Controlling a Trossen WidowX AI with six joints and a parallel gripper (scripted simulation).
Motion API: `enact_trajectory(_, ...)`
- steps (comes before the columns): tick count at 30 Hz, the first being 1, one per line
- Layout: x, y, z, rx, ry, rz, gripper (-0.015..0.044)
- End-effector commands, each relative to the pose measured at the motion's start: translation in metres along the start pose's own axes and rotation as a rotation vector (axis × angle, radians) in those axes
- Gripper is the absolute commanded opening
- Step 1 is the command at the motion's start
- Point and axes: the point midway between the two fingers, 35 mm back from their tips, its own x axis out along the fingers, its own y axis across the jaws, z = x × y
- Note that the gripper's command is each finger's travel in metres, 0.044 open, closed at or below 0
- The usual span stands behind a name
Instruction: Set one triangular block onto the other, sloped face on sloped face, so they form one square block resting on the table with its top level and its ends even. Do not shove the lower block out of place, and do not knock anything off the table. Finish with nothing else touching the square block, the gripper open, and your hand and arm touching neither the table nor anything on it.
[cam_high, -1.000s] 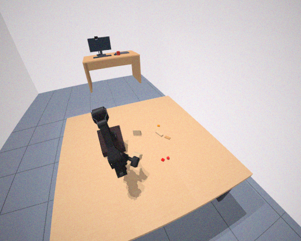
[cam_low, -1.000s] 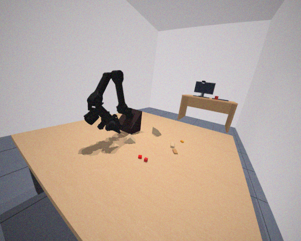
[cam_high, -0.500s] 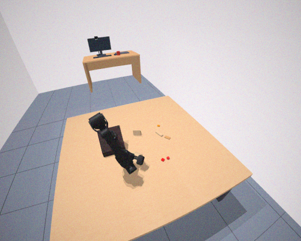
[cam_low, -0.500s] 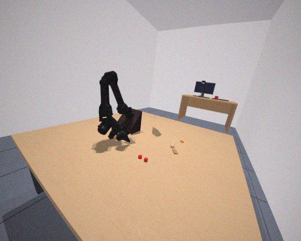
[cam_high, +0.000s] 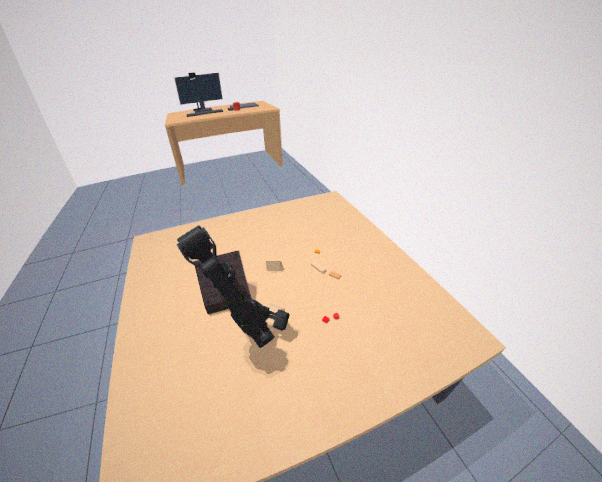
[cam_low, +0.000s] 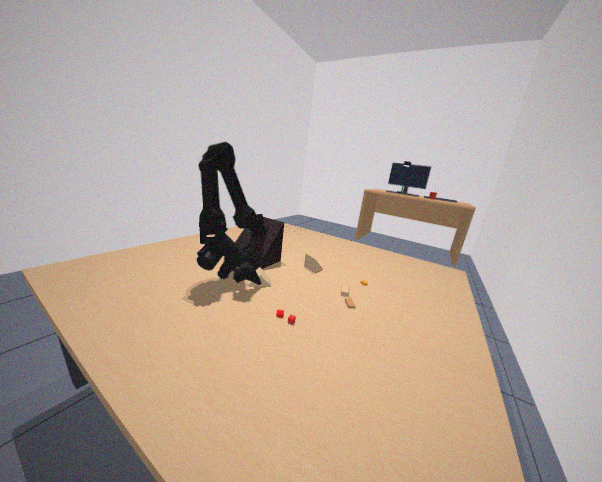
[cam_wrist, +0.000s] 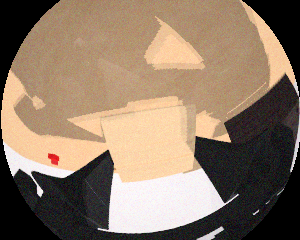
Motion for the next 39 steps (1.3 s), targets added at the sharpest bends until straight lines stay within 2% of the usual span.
enact_trajectory(1,0.000,0.000,0.000,0.000,0.000,0.001,0.0302)
enact_trajectory(8,0.000,0.000,0.000,0.000,0.000,0.001,0.0255)
enact_trajectory(18,-0.017,0.006,-0.018,-0.001,0.000,-0.001,0.0000)
enact_trajectory(33,-0.069,0.002,-0.069,0.002,0.004,0.002,0.0000)
enact_trajectory(39,-0.068,0.002,-0.069,-0.002,0.005,0.001,0.0000)
